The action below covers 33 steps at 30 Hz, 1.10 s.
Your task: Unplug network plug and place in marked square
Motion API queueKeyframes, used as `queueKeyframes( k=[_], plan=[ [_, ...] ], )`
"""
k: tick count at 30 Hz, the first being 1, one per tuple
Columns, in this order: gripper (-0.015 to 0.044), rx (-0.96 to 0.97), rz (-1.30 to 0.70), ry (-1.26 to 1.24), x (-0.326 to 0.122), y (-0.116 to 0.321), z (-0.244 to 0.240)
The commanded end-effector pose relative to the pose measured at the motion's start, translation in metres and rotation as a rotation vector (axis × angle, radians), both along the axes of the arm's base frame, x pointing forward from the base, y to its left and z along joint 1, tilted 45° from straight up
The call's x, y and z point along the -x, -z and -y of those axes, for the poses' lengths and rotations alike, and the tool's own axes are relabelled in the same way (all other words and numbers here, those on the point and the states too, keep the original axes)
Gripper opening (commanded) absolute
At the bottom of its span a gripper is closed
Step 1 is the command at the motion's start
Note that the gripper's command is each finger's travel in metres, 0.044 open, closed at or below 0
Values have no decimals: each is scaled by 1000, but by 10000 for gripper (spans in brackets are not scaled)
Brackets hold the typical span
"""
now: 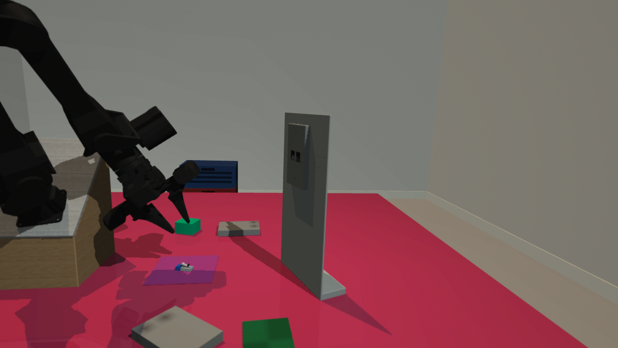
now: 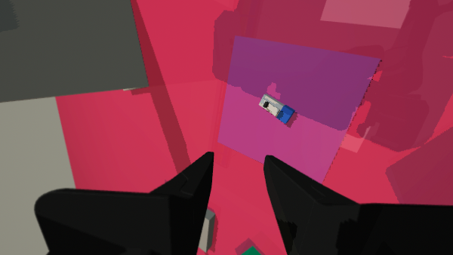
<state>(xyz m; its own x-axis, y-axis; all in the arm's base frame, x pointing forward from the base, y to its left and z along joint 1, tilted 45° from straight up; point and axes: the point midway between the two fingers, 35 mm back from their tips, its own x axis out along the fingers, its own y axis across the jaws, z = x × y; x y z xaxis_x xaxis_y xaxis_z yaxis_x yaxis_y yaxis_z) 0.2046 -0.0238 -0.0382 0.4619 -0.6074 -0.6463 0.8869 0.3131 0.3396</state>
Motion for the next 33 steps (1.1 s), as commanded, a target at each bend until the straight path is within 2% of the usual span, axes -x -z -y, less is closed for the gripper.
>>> queueKeyframes(
  k=[1, 33],
  plan=[
    [156, -1, 15, 5, -3, -4, -3],
    [156, 9, 21, 1, 1, -29, -18]
  ],
)
